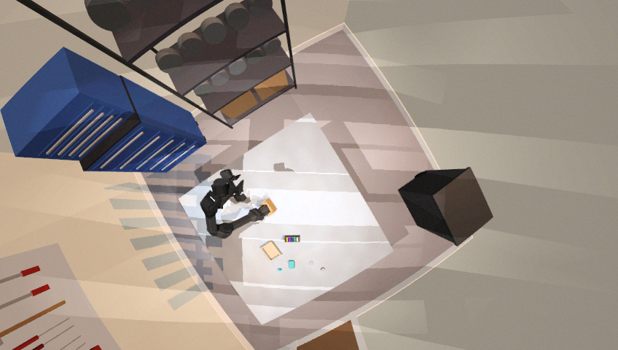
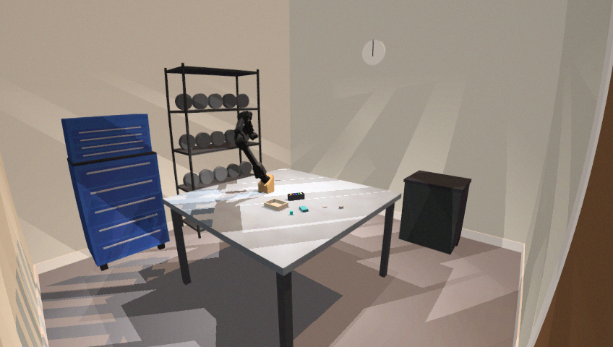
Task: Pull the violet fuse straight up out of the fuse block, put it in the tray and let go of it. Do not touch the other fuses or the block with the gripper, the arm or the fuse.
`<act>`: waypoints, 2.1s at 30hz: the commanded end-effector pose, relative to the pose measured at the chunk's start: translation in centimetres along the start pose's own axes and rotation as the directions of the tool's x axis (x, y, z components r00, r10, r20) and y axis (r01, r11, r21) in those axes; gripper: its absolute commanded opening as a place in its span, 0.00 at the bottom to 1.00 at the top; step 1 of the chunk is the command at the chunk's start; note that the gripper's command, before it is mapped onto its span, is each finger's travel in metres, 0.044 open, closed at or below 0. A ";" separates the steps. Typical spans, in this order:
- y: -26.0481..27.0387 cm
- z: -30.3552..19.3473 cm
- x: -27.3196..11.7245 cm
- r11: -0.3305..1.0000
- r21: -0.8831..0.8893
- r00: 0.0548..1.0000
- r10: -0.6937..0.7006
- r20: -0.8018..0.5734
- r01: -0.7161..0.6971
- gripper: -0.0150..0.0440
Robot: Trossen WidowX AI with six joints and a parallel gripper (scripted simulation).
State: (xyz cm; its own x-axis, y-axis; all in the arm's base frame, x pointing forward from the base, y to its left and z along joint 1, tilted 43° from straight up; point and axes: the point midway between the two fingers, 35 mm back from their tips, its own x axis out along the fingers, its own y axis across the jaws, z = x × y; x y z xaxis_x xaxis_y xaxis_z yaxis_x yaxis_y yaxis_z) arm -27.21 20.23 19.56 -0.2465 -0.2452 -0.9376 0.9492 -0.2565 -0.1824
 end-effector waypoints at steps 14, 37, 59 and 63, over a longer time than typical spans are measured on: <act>12.3 -14.7 -0.5 0.339 0.932 0.971 0.144 -0.189 0.130 0.38; 37.9 -19.5 0.2 -0.897 0.091 0.900 0.422 -0.106 0.432 0.38; 57.5 -5.7 4.9 0.080 -0.952 0.822 0.486 0.296 0.295 0.38; 59.3 -3.6 5.5 0.296 -0.927 0.808 0.471 0.353 0.232 0.38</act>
State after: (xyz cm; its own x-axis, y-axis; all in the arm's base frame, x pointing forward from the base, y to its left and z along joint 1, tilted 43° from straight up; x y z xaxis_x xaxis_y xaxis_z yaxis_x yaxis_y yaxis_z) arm 27.22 11.16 3.17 0.2160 -0.5729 -0.7906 0.1179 0.8191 -0.5614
